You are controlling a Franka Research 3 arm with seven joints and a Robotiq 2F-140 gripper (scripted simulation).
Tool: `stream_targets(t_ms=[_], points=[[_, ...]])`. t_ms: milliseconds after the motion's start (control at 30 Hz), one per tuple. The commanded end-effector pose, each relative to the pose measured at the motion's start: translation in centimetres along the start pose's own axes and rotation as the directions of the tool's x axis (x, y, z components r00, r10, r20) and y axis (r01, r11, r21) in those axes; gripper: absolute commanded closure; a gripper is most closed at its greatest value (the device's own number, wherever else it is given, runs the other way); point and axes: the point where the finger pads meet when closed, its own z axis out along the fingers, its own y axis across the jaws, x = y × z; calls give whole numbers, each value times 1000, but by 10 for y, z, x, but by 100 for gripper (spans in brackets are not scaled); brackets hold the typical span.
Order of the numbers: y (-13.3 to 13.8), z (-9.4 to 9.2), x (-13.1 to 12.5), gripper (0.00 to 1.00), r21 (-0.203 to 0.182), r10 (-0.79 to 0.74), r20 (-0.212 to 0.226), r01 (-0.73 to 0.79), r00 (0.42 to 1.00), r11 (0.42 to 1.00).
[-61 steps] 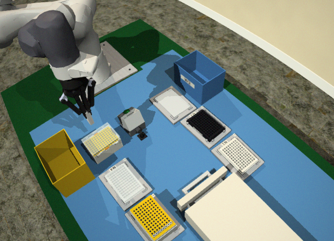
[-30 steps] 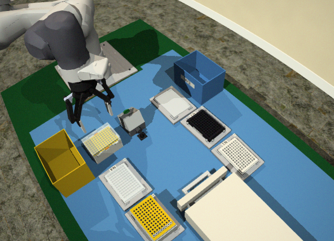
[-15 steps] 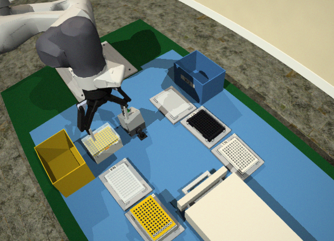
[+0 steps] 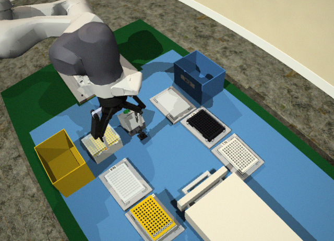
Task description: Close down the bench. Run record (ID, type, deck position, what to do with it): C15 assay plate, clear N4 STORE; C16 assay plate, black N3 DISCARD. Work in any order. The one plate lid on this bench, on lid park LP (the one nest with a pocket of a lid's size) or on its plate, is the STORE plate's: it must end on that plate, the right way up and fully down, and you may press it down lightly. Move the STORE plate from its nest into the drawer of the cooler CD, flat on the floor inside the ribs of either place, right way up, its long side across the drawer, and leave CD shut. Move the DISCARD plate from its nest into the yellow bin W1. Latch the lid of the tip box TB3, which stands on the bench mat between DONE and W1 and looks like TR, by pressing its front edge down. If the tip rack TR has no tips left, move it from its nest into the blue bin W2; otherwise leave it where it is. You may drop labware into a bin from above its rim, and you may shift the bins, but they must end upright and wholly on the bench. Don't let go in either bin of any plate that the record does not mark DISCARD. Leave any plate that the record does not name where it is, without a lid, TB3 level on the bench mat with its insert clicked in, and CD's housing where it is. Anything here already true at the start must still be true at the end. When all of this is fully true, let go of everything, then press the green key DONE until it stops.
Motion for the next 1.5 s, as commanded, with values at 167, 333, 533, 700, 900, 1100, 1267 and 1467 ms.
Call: stream_targets(t_ms=[167, 333, 533, 700, 900, 1100, 1267, 1467], points=[[-10, 2, 26, 13, 0, 27, -9, -27, 1000, 1000], [-18, 4, 44, 13, 0, 27, -9, -27, 1000, 1000], [-27, 7, 66, 13, 0, 27, -9, -27, 1000, 1000], [-32, 8, 77, 13, 0, 27, -9, -27, 1000, 1000], [-42, 10, 99, 13, 0, 27, -9, -27, 1000, 1000], [-51, 13, 121, 13, 0, 27, -9, -27, 1000, 1000], [-56, 14, 132, 13, 0, 27, -9, -27, 1000, 1000], [-66, 17, 154, 13, 0, 27, -9, -27, 1000, 1000]])
